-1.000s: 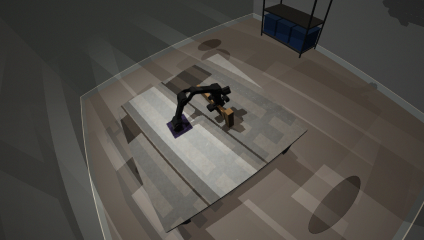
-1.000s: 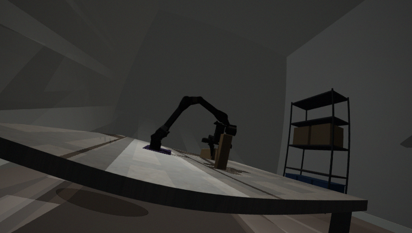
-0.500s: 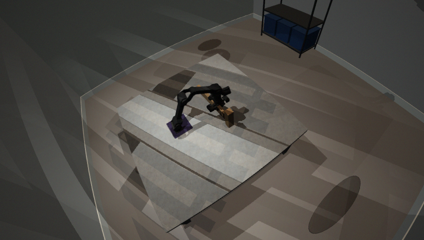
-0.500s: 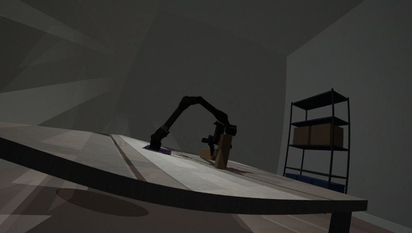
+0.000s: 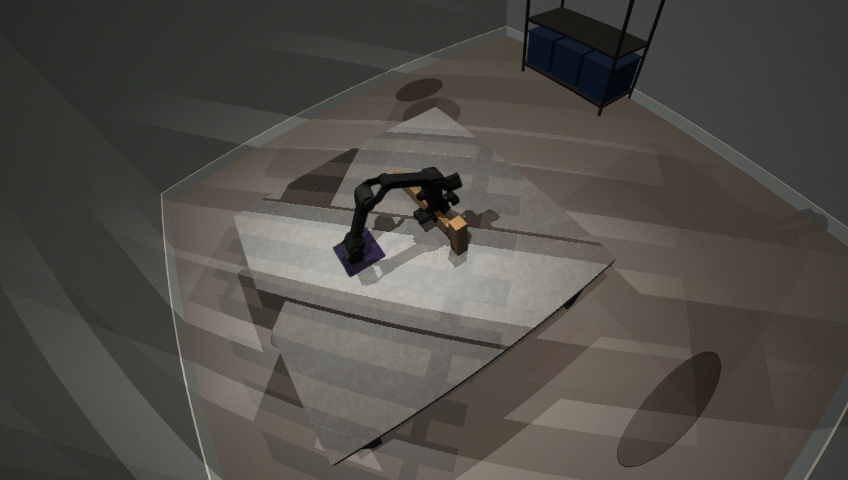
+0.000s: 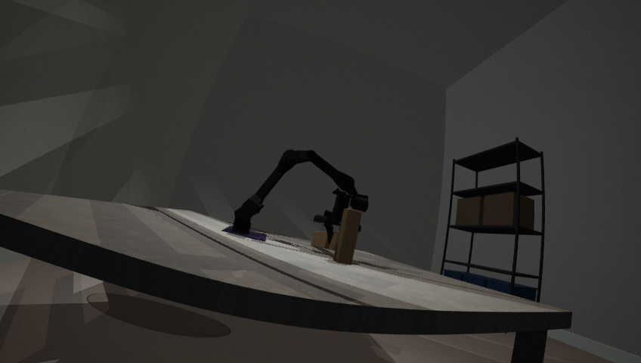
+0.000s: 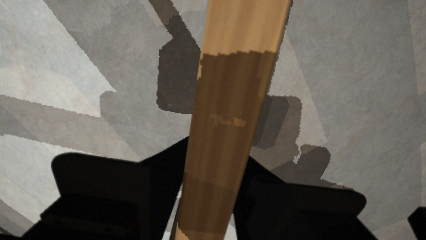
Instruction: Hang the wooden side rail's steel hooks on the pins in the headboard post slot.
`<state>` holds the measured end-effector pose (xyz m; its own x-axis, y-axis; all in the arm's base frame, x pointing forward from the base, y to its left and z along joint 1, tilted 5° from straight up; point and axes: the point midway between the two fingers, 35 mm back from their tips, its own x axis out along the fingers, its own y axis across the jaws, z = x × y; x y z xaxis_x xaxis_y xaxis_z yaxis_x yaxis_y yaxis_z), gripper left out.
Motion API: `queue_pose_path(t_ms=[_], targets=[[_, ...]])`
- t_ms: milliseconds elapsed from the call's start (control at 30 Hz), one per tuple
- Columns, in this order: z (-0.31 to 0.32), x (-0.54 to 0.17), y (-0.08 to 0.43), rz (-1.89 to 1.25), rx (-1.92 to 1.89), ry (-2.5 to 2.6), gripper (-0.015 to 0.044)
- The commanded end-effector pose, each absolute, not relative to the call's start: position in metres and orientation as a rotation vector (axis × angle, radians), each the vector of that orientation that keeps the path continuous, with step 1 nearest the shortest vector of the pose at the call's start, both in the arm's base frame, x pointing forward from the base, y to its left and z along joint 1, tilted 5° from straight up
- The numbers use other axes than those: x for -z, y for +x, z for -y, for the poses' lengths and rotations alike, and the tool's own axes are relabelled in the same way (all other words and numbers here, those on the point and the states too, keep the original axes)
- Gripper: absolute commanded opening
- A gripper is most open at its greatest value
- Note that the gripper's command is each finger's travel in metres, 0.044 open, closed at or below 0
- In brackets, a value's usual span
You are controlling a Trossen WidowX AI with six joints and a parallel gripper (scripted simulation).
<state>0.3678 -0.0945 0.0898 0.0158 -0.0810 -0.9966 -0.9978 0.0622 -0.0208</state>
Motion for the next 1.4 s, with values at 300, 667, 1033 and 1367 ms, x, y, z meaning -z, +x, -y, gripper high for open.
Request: queue_pose_path(t_ms=[300,667,1033,1367], targets=[[0.0966,-0.0938,0.3702,-1.280,-1.104,-1.240,0.0000],[0.0979,-0.0929,0.3695,-1.280,-1.104,-1.240,0.0000],[0.0992,-0.0919,0.3682,-1.280,-1.104,-1.240,0.0000],[0.1000,-0.0929,0.3683,-1.280,-1.104,-1.240,0.0000]])
